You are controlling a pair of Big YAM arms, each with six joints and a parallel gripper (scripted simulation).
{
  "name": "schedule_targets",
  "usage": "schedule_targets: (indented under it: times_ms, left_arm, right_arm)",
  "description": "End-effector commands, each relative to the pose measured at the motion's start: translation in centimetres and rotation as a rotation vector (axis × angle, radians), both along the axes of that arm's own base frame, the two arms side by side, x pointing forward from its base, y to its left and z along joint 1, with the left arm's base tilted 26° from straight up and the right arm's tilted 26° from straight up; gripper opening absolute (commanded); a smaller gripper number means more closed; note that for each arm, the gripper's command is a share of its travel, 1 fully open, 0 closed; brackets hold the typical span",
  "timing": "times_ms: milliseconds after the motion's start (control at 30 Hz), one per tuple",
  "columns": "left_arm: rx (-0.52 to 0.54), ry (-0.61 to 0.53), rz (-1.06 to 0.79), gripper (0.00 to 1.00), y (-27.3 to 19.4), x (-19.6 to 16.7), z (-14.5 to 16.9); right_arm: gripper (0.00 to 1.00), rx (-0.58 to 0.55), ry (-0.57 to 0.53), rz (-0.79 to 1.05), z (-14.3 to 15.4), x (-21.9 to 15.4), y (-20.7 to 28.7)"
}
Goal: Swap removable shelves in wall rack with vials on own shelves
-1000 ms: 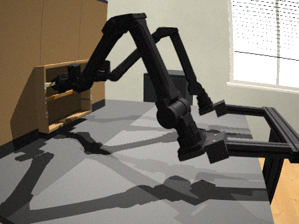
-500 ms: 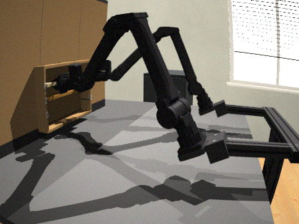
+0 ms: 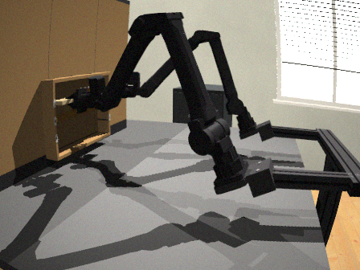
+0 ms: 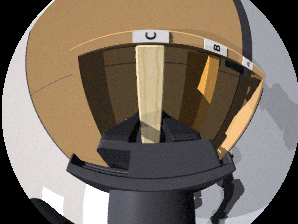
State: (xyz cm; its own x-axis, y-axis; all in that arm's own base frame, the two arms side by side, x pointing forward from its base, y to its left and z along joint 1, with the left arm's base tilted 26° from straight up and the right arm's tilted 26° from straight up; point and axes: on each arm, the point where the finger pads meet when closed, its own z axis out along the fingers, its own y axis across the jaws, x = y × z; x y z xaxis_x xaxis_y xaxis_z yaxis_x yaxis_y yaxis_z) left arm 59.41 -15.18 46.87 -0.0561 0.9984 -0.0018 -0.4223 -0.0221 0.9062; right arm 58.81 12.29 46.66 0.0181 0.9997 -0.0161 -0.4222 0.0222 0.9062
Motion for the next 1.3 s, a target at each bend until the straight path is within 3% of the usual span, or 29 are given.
schedule_targets:
  times_ms: [0, 667, 1267]
  left_arm:
    - [-0.004, -0.041, -0.006, 0.12, -0.4, -2.7, 1.3]
    - [-0.003, -0.065, -0.009, 0.12, -0.7, -6.0, 0.2]
    - [-0.003, -0.090, -0.011, 0.12, -0.8, -5.2, -1.5]
  right_arm:
    - [0.12, 0.010, -0.041, -0.006, 1.2, -2.8, -0.1]
    - [0.12, 0.015, -0.067, -0.007, 0.2, -6.2, -0.2]
    - [0.12, 0.017, -0.091, -0.006, -1.6, -5.4, -0.2]
